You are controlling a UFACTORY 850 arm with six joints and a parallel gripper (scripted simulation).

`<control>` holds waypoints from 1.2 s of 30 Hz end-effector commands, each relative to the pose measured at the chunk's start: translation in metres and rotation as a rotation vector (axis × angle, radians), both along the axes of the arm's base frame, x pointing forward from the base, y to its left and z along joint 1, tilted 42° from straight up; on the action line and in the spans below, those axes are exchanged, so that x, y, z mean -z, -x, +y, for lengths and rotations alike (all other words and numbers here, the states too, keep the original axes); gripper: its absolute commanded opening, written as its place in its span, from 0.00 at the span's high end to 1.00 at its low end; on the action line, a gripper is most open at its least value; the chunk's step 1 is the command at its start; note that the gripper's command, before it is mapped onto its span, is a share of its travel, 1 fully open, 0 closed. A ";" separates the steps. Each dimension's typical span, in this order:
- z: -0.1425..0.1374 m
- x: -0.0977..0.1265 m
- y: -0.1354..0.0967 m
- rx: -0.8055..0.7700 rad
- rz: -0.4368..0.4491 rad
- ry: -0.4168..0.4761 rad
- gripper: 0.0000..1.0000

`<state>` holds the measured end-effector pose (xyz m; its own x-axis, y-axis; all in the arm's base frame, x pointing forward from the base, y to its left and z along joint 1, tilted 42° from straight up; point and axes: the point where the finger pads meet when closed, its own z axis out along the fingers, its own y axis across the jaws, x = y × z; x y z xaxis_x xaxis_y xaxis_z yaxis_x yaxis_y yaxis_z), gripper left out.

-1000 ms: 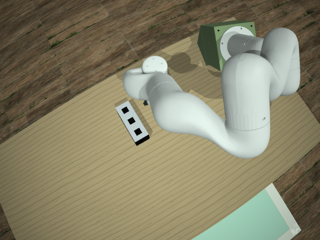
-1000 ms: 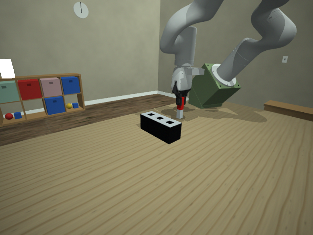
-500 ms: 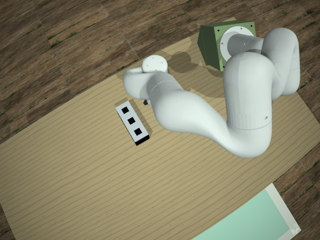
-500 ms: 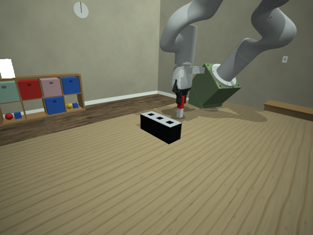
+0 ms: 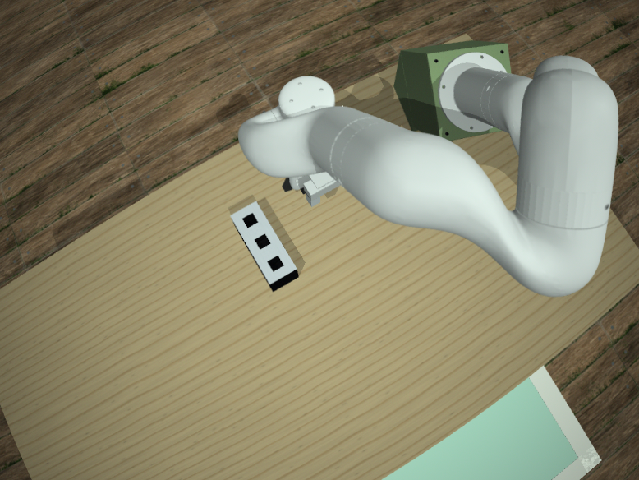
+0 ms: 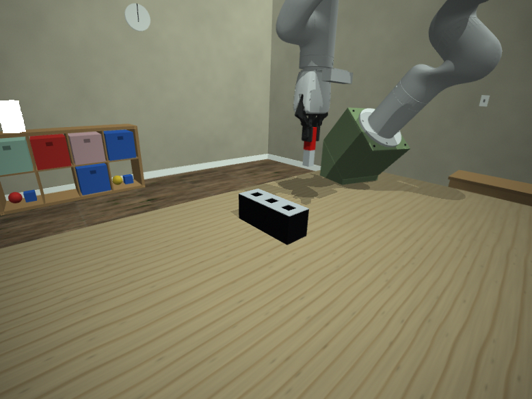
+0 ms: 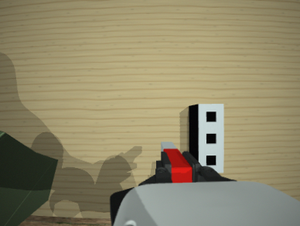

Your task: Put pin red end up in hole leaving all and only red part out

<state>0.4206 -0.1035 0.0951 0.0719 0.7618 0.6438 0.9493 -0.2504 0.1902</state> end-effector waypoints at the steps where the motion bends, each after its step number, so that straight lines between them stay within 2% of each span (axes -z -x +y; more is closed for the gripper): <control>1: -0.043 -0.052 0.022 0.001 -0.002 0.002 1.00; 17: -0.043 -0.052 0.022 0.001 -0.002 0.002 1.00; 18: -0.081 -0.045 -0.037 0.001 -0.002 0.002 1.00; 21: -0.086 -0.045 -0.043 0.001 -0.002 0.002 1.00; 23: -0.102 -0.042 -0.069 0.001 -0.002 0.002 1.00; 34: -0.103 -0.042 -0.070 0.001 -0.002 0.002 1.00; 35: -0.124 -0.038 -0.102 0.001 -0.002 0.002 1.00; 36: -0.124 -0.038 -0.102 0.001 -0.002 0.002 1.00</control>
